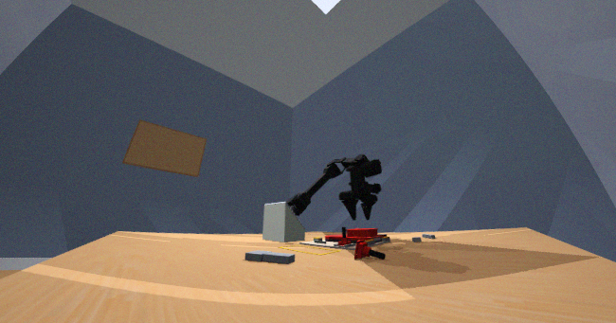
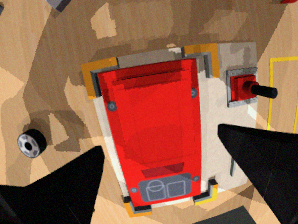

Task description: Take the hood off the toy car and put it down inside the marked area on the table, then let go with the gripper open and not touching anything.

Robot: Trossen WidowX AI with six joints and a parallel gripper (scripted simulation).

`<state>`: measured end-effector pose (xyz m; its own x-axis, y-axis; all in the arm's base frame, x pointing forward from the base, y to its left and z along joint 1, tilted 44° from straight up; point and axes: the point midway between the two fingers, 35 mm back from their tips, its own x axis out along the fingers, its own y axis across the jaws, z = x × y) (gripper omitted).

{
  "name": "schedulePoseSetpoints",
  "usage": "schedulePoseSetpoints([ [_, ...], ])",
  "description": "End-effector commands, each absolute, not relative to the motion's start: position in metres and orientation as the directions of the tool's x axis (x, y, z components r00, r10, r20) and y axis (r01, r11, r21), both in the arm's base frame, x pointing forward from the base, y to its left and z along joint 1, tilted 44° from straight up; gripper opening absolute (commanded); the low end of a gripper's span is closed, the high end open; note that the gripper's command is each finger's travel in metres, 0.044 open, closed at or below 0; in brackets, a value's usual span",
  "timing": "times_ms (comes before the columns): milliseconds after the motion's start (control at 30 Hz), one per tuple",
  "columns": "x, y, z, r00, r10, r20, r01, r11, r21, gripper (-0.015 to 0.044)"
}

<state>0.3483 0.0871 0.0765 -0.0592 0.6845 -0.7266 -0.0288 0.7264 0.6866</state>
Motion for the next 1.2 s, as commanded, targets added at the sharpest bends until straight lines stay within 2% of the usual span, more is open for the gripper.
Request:
schedulePoseSetpoints([
  [0,0.348,0.09,0.073,-0.06,0.687,-0.724,-0.025,0.724,0.689,0.044],
  [1167,0.345,0.108,0.053,-0.06,0.689,-0.722,-0.025,0.723,0.691,0.044],
])
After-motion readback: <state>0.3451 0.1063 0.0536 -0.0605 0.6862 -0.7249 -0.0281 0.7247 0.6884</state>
